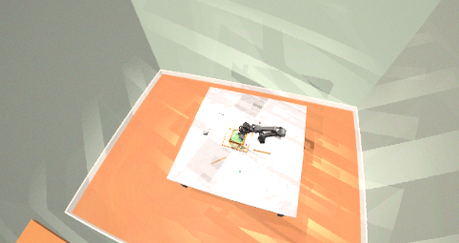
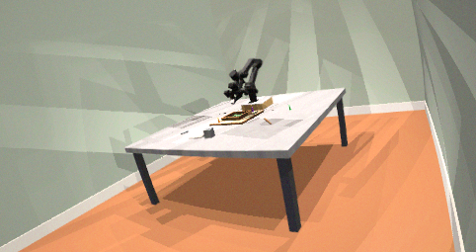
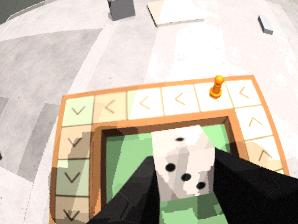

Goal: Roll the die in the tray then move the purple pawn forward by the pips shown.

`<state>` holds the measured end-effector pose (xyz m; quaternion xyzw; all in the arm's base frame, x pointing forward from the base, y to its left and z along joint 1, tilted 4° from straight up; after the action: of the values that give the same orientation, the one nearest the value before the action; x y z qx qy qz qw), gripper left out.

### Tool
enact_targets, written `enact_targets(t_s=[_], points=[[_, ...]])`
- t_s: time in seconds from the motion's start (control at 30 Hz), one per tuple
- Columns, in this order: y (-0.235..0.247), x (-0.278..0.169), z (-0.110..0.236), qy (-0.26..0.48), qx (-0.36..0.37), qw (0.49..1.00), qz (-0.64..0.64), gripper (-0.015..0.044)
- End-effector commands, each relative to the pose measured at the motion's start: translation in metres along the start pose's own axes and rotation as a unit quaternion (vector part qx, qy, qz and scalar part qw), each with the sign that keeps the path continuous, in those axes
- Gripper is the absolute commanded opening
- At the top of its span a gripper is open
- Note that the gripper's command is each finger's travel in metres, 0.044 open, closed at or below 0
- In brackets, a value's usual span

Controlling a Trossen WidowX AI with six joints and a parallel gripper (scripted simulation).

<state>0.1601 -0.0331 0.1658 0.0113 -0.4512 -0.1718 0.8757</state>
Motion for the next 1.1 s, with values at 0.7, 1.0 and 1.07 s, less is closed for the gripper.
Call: enact_targets(t_s=[0.7, 1.0, 1.07], points=[[0.005, 0.03, 0.026, 0.001, 0.002, 1.0, 0.001, 0.0394], [0.011, 0.057, 0.004, 0.162, -0.03, 0.986, -0.001, 0.044], [0.012, 0.064, -0.005, 0.211, -0.039, 0.977, 0.0, 0.044]])
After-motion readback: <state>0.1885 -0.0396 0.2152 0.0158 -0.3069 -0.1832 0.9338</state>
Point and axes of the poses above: the point midway between the two fingers, 35 mm back from their tips, its own z axis back along the fingers, its own y axis across the jaws, x = y × z, the point moved 10 cm from there along z, back along the fingers, and after that the axes turned 11 degrees about -z, right-handed, at the moved point
